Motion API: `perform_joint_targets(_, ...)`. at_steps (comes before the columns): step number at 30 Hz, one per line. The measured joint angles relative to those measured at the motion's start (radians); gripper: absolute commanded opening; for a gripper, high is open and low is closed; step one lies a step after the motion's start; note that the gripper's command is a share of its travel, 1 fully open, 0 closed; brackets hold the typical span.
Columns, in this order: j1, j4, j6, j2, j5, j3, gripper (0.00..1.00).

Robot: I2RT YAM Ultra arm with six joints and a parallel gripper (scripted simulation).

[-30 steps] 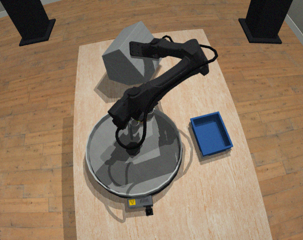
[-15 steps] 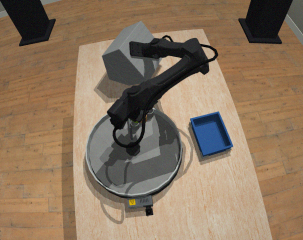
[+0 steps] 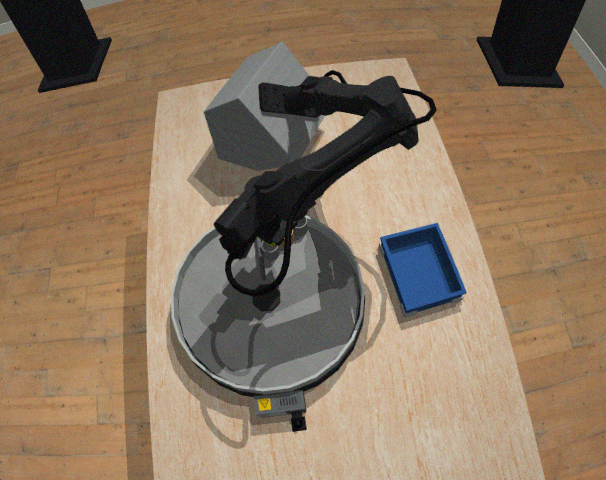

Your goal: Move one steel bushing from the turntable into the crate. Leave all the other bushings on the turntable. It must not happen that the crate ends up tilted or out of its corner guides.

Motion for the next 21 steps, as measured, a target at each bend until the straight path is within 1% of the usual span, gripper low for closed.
perform_joint_targets(6,0.004,0.014,0.01,0.0,0.0,-0.006,0.15)
perform_joint_targets(12,0.061,0.082,0.059,0.0,-0.005,-0.053,0.15)
perform_joint_targets(21,0.06,0.129,0.092,0.0,-0.006,-0.057,0.15)
